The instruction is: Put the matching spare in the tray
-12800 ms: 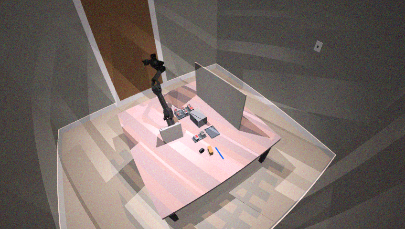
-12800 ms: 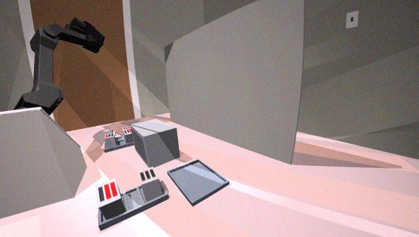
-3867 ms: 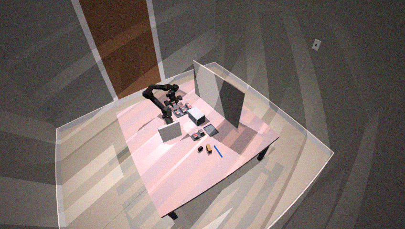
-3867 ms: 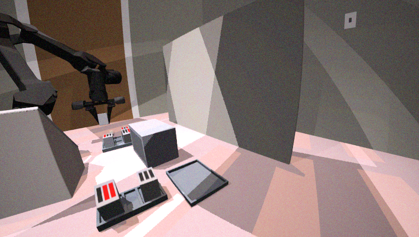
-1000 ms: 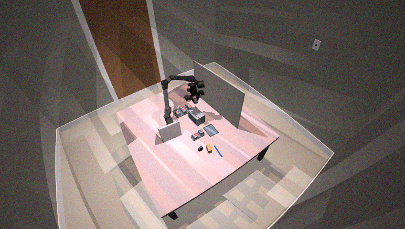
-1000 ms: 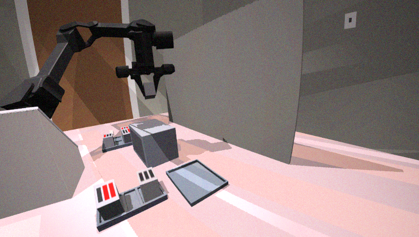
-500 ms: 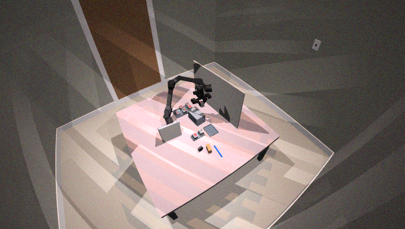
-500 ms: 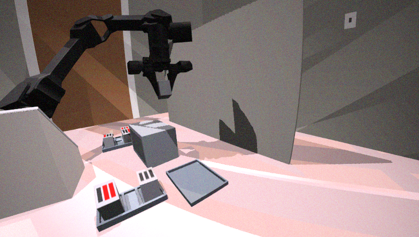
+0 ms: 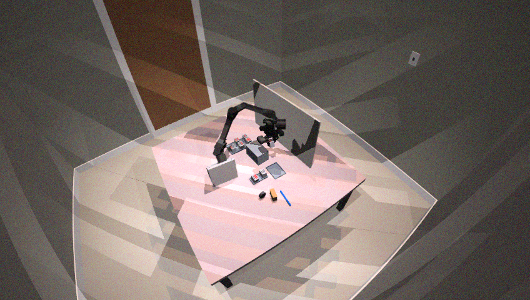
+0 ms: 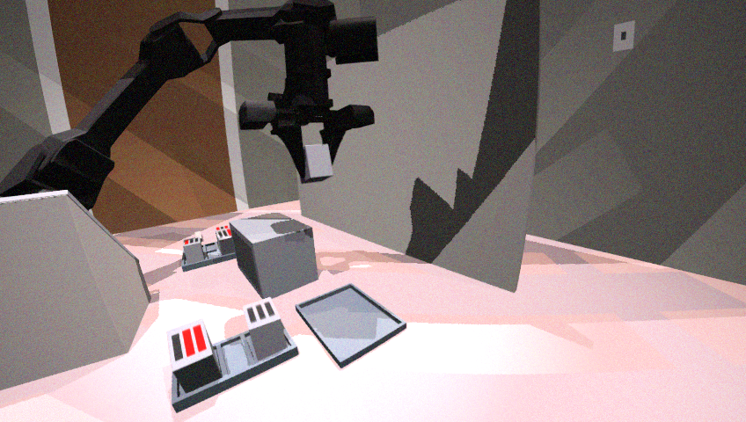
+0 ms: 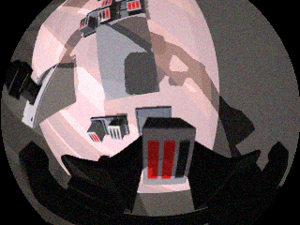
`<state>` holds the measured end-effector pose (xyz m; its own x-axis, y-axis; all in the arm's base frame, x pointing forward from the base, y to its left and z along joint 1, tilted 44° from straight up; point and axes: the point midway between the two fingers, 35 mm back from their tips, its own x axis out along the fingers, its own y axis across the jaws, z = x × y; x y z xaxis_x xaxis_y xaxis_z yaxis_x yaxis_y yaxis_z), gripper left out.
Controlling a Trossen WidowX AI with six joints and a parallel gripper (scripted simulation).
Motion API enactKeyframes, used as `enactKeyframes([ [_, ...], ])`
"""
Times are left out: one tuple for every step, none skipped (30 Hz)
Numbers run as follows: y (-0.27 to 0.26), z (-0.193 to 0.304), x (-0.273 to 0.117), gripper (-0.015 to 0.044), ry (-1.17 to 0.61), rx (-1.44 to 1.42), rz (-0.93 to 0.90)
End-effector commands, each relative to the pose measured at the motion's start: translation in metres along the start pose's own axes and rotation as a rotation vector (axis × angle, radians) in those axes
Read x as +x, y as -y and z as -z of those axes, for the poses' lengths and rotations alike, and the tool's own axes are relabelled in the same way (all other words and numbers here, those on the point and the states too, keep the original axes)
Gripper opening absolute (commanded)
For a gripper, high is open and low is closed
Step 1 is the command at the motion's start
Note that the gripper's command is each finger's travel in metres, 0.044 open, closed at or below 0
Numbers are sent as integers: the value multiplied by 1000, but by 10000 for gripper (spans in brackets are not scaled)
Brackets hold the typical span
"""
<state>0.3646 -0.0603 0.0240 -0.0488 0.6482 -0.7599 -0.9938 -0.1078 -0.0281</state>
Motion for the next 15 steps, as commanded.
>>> enactKeyframes([
  [0,25,2,0,3,-14,2],
  [0,31,3,0,6,-17,2],
  [0,36,4,0,9,-20,2],
  [-1,42,6,0,12,-22,2],
  [-2,47,7,0,15,-25,2],
  [-2,53,8,0,18,-28,2],
  [-3,58,10,0,21,-30,2],
  [-4,64,11,0,24,-33,2],
  [-5,69,12,0,28,-36,2],
  [-6,75,14,0,31,-39,2],
  [-7,80,16,0,34,-42,2],
  [-8,85,17,0,38,-44,3],
  [-9,90,18,0,40,-47,3],
  [-10,92,19,0,42,-48,3],
  [-10,93,20,0,43,-49,3],
])
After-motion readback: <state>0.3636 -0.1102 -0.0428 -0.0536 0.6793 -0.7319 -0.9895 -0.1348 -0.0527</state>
